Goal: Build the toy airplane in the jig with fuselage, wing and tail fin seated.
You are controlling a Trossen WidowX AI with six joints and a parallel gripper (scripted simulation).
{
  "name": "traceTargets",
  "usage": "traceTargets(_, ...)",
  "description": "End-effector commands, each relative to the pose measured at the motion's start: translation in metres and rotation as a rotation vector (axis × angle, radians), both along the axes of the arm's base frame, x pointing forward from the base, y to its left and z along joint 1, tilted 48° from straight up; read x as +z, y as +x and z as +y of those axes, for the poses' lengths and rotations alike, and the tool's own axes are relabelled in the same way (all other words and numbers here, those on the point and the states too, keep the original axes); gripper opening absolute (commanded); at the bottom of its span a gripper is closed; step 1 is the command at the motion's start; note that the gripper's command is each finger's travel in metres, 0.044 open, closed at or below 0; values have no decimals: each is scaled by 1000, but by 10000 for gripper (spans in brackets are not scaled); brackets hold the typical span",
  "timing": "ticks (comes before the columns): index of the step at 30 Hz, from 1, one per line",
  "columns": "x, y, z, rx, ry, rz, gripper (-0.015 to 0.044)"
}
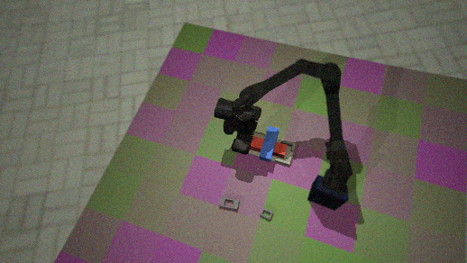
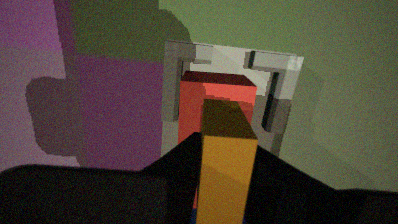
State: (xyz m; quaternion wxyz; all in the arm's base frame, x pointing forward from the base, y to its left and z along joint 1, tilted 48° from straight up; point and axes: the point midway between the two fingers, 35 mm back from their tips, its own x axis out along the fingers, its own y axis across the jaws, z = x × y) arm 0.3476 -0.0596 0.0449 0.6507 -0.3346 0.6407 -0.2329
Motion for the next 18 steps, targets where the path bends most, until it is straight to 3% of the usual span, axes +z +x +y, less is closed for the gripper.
traceTargets(1,-1,0,-1,3,-4,4,65)
traceTargets(7,0,0,0,0,0,0,5)
traceTargets(11,0,0,0,0,0,0,0)
traceTargets(18,0,0,0,0,0,0,184)
